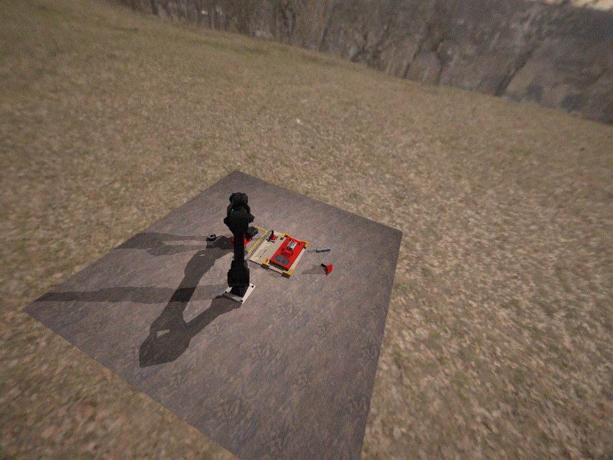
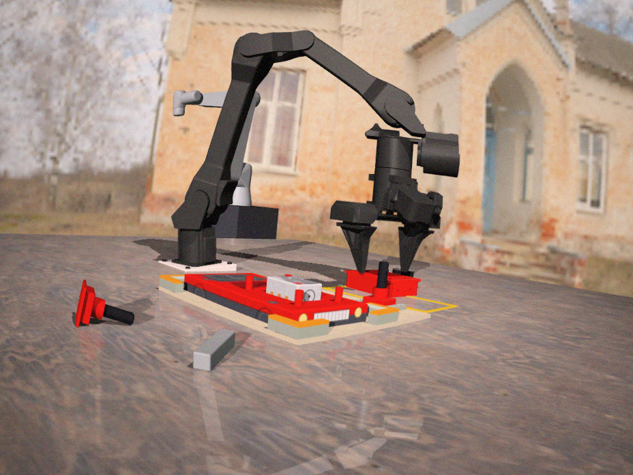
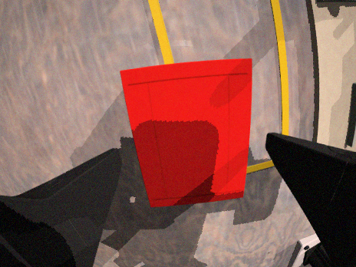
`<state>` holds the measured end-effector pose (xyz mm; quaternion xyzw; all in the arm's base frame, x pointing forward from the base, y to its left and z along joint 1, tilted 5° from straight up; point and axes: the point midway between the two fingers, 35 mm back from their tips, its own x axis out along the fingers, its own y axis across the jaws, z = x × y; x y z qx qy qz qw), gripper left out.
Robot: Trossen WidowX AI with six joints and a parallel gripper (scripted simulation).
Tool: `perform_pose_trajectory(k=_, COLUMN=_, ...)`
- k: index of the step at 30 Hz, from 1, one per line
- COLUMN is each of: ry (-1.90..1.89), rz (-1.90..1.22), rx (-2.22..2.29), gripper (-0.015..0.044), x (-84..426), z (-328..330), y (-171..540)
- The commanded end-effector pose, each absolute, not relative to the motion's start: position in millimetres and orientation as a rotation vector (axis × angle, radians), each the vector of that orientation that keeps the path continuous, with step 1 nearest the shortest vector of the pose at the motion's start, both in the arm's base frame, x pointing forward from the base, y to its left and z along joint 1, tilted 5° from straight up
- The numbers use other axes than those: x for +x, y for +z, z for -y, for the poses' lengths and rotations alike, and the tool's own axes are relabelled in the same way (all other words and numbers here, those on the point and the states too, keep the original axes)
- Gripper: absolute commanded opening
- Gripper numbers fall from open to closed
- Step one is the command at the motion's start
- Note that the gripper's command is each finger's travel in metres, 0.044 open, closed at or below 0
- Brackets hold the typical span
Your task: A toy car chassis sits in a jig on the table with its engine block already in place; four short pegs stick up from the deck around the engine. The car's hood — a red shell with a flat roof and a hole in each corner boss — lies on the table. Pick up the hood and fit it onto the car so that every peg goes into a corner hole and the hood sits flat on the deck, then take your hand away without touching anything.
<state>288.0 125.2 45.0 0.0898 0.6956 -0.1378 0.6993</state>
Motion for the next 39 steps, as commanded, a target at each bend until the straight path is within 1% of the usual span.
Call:
perform_pose_trajectory(k=1, ry=-0.304, rz=-1.553, rx=0.199, gripper=0.044, x=287, z=-125, y=43)
perform_pose_trajectory(k=39, ry=-0.304, rz=-1.553, rx=0.199, gripper=0.044, x=287, z=-124, y=24)
